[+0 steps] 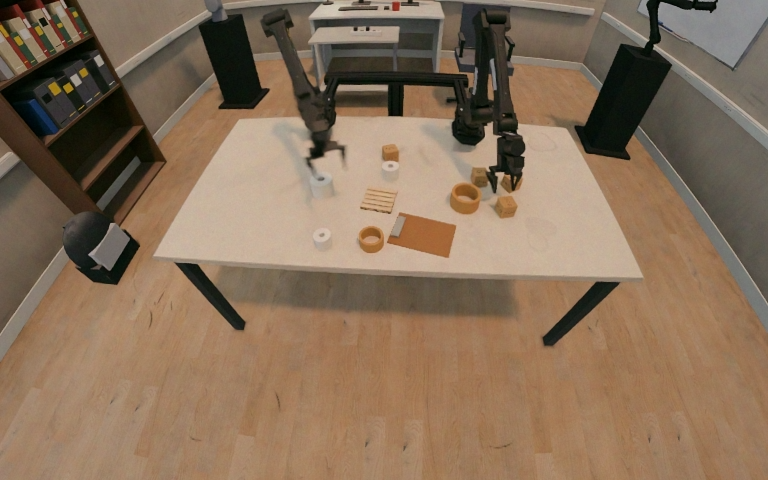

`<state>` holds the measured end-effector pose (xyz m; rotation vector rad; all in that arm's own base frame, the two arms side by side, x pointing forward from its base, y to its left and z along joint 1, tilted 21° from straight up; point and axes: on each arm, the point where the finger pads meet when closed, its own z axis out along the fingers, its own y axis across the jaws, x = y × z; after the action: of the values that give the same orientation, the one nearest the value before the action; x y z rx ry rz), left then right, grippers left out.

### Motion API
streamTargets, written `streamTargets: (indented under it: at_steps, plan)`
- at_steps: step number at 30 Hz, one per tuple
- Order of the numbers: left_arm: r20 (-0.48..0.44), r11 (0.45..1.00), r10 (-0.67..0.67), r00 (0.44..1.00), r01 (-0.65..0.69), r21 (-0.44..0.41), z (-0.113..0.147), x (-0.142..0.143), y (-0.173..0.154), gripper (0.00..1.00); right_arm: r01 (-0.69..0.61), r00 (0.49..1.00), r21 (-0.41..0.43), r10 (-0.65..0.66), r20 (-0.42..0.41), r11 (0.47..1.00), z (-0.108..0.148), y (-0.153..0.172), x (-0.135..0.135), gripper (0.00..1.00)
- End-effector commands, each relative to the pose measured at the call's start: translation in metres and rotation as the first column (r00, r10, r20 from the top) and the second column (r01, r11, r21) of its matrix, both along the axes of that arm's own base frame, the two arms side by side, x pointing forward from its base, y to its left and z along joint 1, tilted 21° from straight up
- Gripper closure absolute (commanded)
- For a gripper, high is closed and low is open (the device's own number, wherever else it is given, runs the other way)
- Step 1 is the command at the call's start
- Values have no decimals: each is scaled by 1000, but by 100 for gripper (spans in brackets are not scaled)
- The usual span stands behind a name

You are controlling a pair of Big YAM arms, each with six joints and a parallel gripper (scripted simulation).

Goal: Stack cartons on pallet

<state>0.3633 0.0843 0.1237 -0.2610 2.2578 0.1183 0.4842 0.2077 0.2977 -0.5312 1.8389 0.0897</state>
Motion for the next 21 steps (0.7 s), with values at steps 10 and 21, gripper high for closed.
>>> streamTargets:
  at_steps: [10,21]
  plan:
    - [36,1000,5,999,-5,8,13,11,6,17,-471,853,-54,471,225,880,-39,342,-91,0]
    - [34,1000,0,999,0,7,15,10,3,17,-589,770,-62,583,260,806,-75,425,-176,0]
